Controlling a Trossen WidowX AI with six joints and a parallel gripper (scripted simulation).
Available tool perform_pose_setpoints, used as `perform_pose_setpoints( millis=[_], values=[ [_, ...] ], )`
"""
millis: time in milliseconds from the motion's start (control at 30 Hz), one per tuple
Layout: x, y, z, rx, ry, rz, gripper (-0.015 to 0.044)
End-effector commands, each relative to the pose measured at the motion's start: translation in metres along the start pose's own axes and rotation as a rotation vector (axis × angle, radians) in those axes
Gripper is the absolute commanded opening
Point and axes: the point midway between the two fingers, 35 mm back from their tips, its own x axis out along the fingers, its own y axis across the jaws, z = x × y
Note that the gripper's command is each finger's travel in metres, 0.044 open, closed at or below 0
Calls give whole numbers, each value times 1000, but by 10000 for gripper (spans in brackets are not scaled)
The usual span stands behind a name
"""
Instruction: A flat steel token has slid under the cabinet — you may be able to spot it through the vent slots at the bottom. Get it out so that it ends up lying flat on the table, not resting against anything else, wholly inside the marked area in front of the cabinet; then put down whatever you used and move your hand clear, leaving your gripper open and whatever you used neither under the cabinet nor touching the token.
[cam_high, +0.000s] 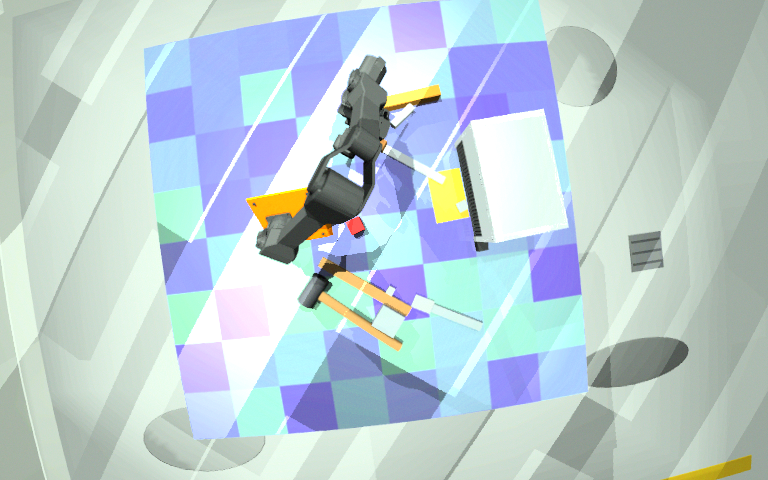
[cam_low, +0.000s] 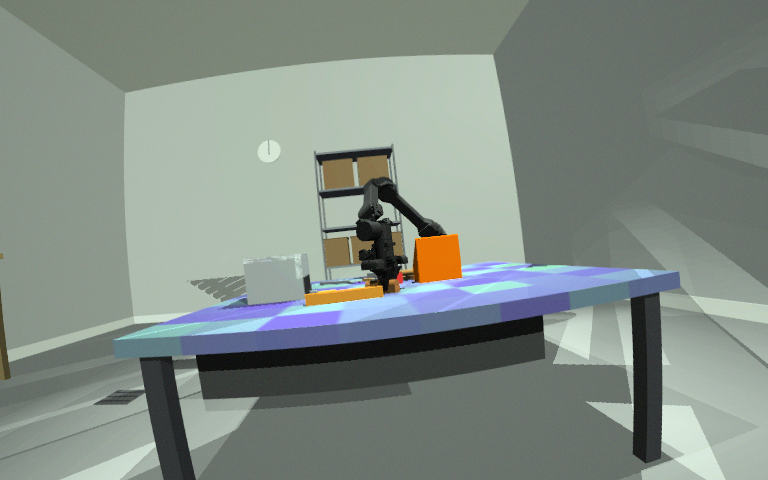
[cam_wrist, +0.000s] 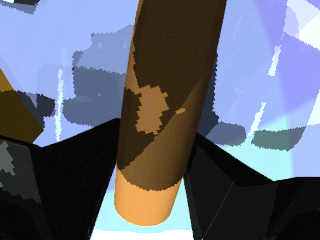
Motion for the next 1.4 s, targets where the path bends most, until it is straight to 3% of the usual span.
perform_pose_setpoints(
  millis=[0, 1233, 1367],
  values=[
    [-3, 3, -4, -1, -1, 8, 0],
    [-3, 9, 33, -3, -3, 7, 0],
    [0, 7, 31, -3, -1, -2, 105]
  ],
)
